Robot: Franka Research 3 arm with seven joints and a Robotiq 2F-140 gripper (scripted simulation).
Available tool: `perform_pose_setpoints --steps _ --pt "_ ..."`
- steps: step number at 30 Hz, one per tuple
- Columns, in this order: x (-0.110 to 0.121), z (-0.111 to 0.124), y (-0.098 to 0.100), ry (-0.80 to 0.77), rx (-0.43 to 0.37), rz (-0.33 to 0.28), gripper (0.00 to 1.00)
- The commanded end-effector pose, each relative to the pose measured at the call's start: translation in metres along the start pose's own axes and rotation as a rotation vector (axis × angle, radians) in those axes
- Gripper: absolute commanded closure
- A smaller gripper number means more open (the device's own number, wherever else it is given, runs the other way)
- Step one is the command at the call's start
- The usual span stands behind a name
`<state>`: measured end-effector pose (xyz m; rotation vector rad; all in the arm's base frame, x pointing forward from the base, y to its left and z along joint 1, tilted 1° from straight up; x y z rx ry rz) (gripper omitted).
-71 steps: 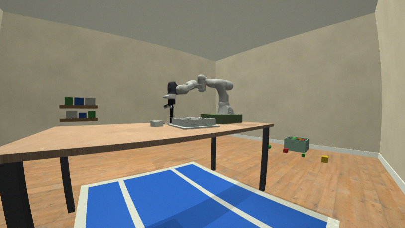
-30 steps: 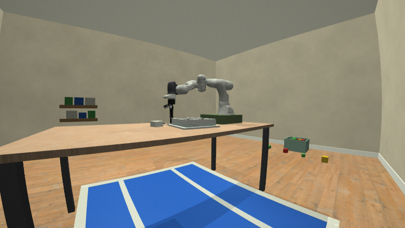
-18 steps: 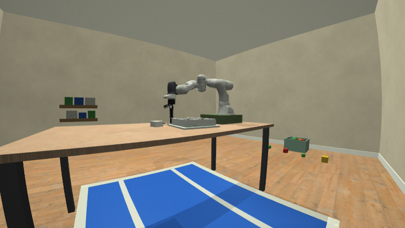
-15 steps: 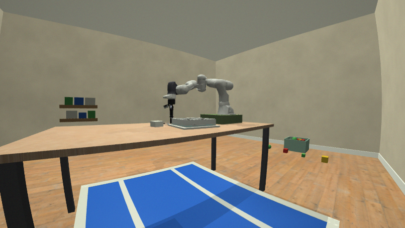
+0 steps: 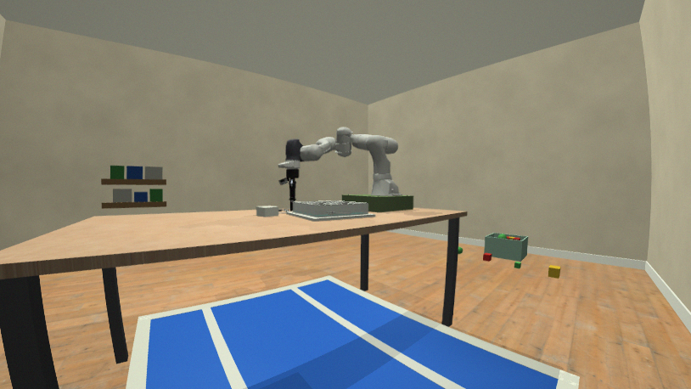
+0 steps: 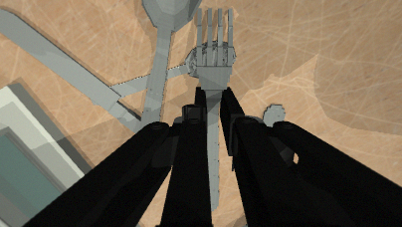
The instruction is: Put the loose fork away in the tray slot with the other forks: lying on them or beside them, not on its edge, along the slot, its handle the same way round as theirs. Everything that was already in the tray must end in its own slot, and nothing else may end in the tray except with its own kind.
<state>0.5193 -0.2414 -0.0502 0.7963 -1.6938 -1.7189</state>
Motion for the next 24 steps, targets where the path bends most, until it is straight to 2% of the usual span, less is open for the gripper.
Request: perform_pose_setpoints --steps 1,12,24 --pt "-0.001 -0.001 0.000 -0.006 0.002 -0.002 0.88" --pt "-0.001 -0.001 0.011 -0.006 0.002 -0.002 0.88" --pt "-0.001 -0.001 0.049 -0.006 0.002 -0.002 0.88"
Point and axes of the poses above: the point where the finger pads meet when closed, its own y axis back along the fingers, its own x axis across the jaws, z = x × y, the point moved 1 cm from there along y, back along the fingers, and after that the axes turned 7 degrees about -y, right-handed, at the moved point
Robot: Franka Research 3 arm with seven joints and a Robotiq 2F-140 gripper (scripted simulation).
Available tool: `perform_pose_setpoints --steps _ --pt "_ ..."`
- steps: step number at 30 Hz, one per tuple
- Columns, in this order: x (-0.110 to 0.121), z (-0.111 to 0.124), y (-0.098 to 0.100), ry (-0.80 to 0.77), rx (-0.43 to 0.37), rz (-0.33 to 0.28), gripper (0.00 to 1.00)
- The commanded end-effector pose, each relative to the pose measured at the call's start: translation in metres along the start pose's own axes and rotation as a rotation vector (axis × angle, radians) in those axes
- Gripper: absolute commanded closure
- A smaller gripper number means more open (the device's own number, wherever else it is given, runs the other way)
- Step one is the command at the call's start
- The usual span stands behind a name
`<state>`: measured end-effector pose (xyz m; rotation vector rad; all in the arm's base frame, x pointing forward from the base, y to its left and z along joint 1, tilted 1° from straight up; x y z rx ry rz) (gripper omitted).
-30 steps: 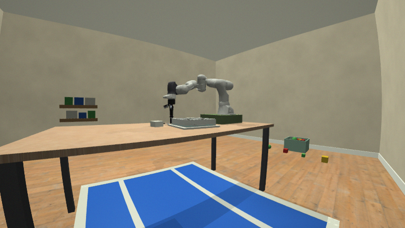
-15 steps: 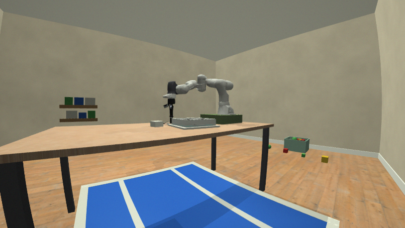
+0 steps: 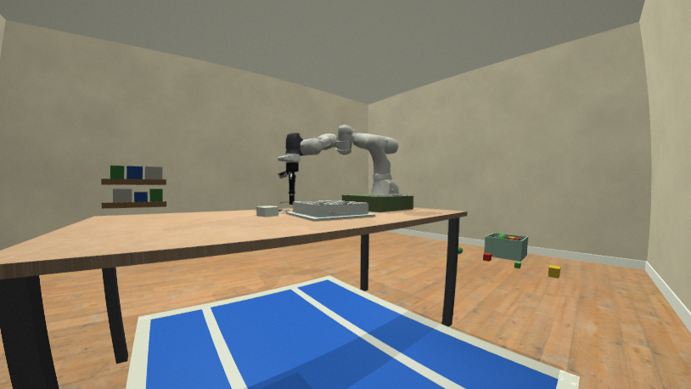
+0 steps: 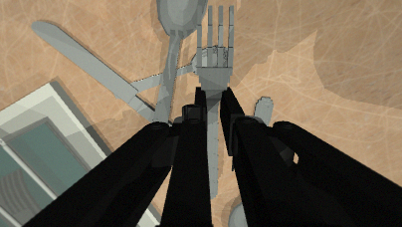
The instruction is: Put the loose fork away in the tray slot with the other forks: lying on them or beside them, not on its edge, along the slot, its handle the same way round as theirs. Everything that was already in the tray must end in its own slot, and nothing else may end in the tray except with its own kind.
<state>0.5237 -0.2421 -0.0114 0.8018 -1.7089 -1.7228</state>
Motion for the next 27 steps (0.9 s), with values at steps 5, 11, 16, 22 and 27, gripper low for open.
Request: perform_pose_setpoints --steps 5,11,16,22,27 --pt "0.002 0.002 0.023 0.003 -0.008 0.006 0.88" --pt "0.002 0.002 0.049 0.003 -0.008 0.006 0.88" --pt "0.002 0.002 0.070 0.003 -0.008 0.006 0.88" --pt "0.002 0.002 0.084 0.003 -0.008 0.006 0.88" --pt "0.002 0.002 0.097 0.003 -0.008 0.006 0.88"
Point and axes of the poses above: the point where the finger pads meet when closed, its own y axis back along the fingers, its own x axis across the jaws, z = x × y, the point moved 1 cm from there along y, back along the fingers, and after that the axes turned 7 degrees about -y, right-handed, at the moved point
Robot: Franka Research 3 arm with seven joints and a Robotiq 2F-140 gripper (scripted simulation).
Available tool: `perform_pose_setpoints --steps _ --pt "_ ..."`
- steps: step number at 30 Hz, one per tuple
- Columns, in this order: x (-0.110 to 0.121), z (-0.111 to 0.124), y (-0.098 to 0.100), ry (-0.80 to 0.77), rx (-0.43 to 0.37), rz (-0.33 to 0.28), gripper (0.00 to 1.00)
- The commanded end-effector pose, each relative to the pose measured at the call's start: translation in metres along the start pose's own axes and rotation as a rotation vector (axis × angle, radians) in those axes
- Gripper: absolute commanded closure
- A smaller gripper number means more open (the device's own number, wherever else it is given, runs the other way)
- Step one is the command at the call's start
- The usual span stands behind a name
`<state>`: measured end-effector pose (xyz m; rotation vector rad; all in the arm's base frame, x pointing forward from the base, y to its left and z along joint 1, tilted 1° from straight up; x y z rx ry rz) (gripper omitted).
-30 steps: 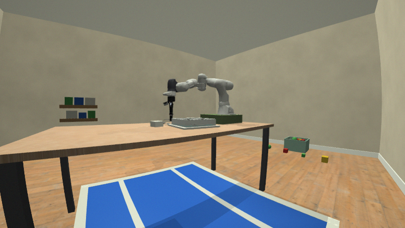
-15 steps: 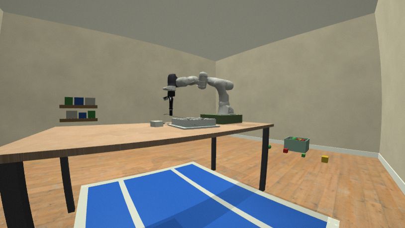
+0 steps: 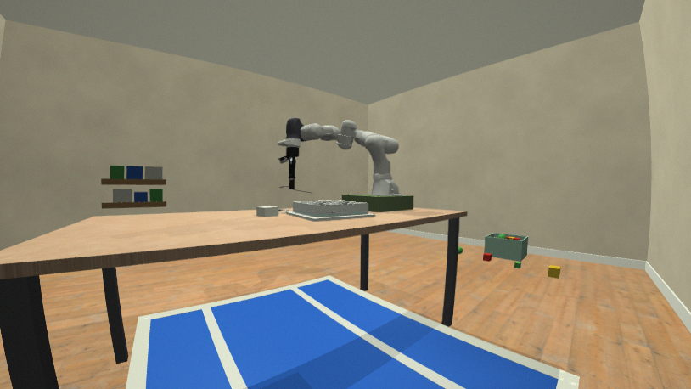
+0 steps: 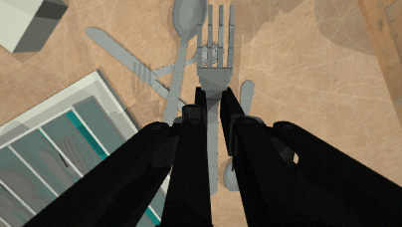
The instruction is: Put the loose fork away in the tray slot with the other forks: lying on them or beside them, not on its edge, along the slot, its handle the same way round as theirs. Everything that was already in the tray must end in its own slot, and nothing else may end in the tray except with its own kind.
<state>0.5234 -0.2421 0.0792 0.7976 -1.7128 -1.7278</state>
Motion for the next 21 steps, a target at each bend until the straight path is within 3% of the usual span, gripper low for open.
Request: perform_pose_setpoints --steps 1,21 --pt "0.0030 0.0016 0.0080 0.009 -0.008 0.007 0.88" --pt "0.0029 0.0016 0.0141 0.009 -0.008 0.007 0.88"
Point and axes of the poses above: the point where the finger pads meet when closed, its own y axis back along the fingers, its own x axis across the jaws, z = x × y, the point moved 1 cm from there along y, back along the fingers, and after that the axes turned 7 degrees about -y, right-handed, at the moved point
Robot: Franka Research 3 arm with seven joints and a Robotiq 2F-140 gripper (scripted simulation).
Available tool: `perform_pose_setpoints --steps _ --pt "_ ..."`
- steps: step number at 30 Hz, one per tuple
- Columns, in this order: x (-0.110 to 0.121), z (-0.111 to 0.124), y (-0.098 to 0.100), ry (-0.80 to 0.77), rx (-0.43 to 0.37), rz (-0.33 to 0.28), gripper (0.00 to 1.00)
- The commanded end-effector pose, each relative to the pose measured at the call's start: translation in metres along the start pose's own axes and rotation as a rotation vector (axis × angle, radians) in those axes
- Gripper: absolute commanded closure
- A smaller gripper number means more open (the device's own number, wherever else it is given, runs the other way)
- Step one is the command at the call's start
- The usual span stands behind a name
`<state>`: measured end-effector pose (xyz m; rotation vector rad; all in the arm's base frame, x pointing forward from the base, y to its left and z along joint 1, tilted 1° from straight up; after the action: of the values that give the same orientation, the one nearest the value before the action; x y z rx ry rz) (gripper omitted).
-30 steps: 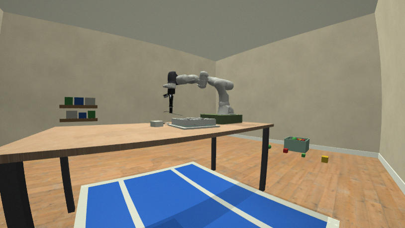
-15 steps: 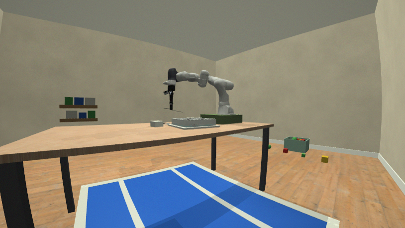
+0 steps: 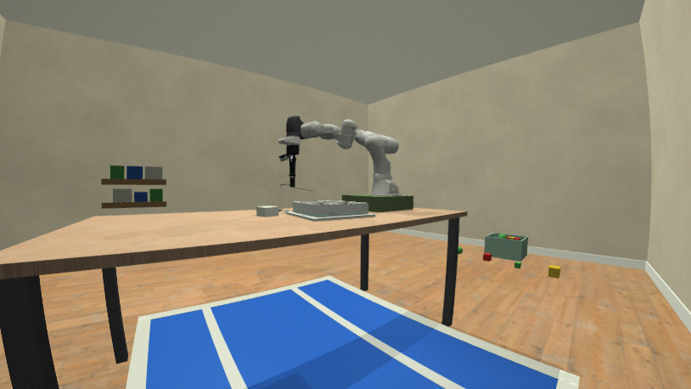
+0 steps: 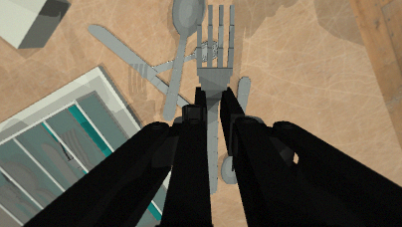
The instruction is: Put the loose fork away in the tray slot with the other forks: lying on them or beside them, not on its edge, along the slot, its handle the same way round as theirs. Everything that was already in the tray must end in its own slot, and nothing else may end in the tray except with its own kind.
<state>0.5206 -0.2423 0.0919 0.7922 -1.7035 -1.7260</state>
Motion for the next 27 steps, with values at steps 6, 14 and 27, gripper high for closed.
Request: perform_pose_setpoints --steps 6,14,27 --pt "0.001 0.000 0.001 0.005 -0.001 0.001 0.88" --pt "-0.044 0.036 0.002 0.002 -0.004 -0.005 0.88" --pt "-0.134 0.144 0.003 0.002 -0.007 -0.006 0.88"
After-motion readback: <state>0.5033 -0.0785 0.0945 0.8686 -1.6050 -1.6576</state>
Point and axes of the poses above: the point where the finger pads meet when closed, its own y axis back along the fingers, its own x axis across the jaws, z = x × y, the point moved 1 cm from there along y, back along the fingers, and after that the axes turned 7 degrees about -y, right-handed, at the moved point
